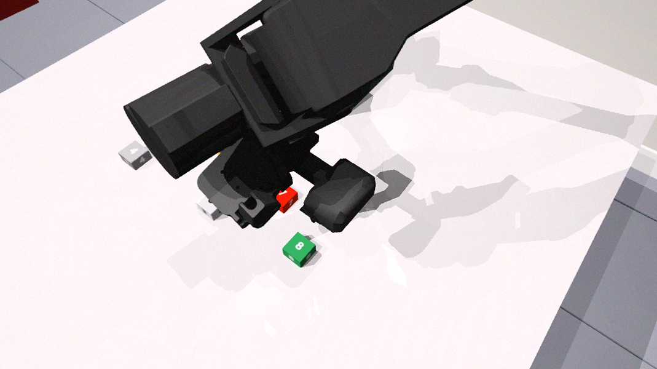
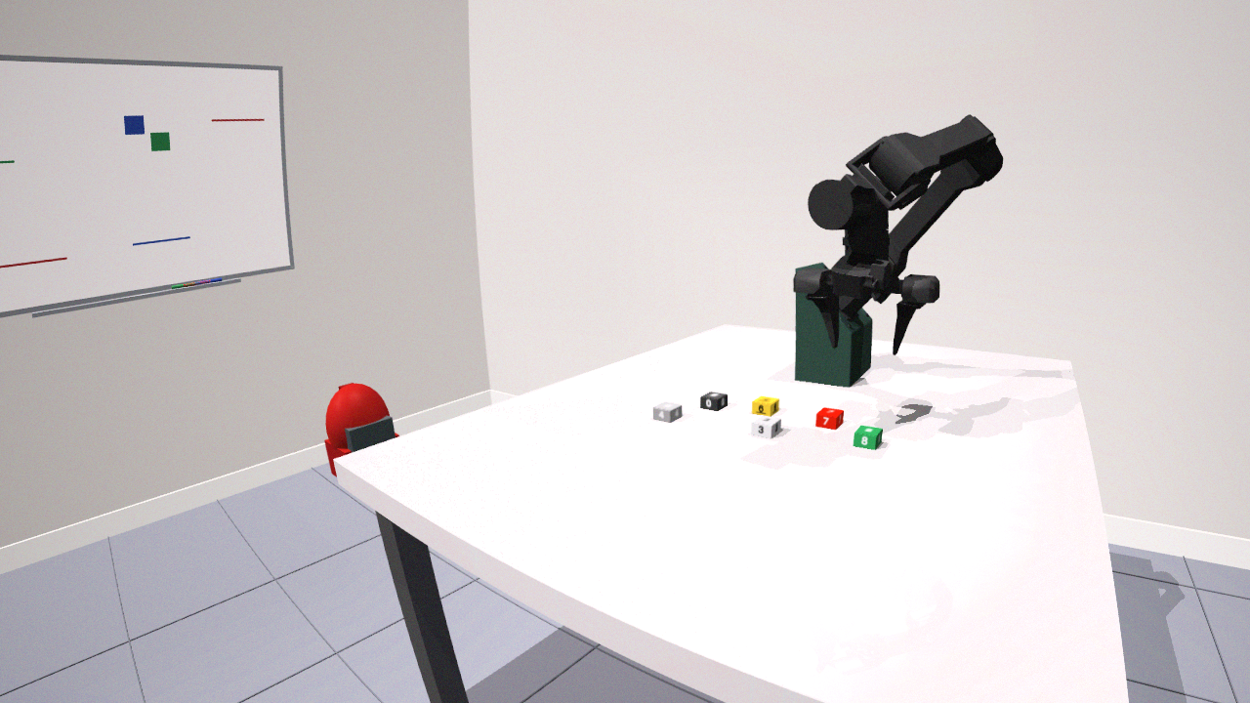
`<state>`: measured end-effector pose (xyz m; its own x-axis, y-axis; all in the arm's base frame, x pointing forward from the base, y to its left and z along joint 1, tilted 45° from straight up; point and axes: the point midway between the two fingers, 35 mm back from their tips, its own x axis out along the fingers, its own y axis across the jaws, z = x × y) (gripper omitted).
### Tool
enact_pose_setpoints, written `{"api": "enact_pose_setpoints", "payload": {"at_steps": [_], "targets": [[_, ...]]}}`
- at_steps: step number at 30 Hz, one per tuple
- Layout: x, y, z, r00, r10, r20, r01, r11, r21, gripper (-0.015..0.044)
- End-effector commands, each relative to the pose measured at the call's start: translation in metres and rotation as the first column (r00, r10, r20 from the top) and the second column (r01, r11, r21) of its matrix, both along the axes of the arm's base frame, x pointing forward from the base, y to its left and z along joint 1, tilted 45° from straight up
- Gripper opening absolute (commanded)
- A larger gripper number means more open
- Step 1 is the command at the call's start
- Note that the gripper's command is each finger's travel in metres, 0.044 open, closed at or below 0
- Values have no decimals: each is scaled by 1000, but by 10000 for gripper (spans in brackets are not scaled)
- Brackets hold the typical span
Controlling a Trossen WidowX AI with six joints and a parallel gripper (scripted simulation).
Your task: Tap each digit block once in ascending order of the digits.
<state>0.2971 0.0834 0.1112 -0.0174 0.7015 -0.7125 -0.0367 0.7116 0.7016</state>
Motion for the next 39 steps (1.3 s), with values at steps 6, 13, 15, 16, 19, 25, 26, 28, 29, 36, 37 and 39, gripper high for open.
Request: {"api": "enact_pose_setpoints", "payload": {"at_steps": [6,13,15,16,19,25,26,28,29,36,37,39], "targets": [[1,2,1,1000,-4,-5,4,1000,4,400],[2,0,0,1000,-4,-5,4,1000,3,400],[11,-13,-13,1000,-5,-4,5,1000,-1,400],[17,-24,-23,1000,-5,-4,5,1000,-4,400],[31,-58,-57,1000,-5,-3,5,1000,-6,400],[36,-86,-85,1000,-4,-3,4,1000,-2,400],[36,-86,-85,1000,-4,-3,4,1000,-2,400],[36,-86,-85,1000,-4,-3,4,1000,-2,400],[36,-86,-85,1000,-4,-3,4,1000,-2,400],[36,-86,-85,1000,-4,-3,4,1000,-2,400],[36,-86,-85,1000,-4,-3,4,1000,-2,400],[36,-86,-85,1000,-4,-3,4,1000,-2,400]]}}
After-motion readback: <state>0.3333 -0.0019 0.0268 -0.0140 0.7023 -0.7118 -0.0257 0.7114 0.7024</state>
